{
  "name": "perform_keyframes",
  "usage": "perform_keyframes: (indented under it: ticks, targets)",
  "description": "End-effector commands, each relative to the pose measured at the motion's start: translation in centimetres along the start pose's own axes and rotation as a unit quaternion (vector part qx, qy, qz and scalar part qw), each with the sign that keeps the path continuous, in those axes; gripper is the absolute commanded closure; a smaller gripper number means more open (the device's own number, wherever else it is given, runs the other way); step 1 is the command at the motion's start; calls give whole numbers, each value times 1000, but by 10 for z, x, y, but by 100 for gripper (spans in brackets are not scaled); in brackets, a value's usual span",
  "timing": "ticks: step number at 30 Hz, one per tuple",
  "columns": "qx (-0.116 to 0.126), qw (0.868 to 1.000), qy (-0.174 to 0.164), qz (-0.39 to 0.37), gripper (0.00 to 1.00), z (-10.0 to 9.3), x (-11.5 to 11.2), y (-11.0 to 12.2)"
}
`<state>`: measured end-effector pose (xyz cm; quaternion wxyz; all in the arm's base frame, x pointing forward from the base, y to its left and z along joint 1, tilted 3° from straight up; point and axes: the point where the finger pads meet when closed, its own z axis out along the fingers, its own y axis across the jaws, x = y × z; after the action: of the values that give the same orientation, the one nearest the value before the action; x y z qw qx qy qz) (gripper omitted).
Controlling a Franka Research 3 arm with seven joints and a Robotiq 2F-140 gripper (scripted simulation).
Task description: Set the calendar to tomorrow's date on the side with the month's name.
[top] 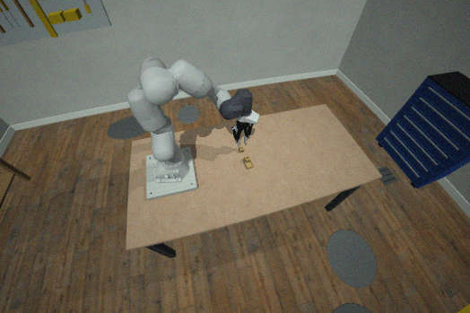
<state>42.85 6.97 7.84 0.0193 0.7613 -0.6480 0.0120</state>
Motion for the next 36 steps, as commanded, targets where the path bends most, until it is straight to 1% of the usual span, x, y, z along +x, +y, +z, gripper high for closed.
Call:
perform_keyframes:
  ticks: [1,5,19,21,29,36]
  targets:
    - [2,1000,1,-3,71,4,0,-1]
    - [2,1000,1,-3,71,7,0,-1]
    - [2,1000,1,-3,71,29,0,-1]
    - [2,1000,1,-3,71,29,0,-1]
    - [2,1000,1,-3,71,40,0,-1]
    - [2,1000,1,-3,71,45,0,-1]
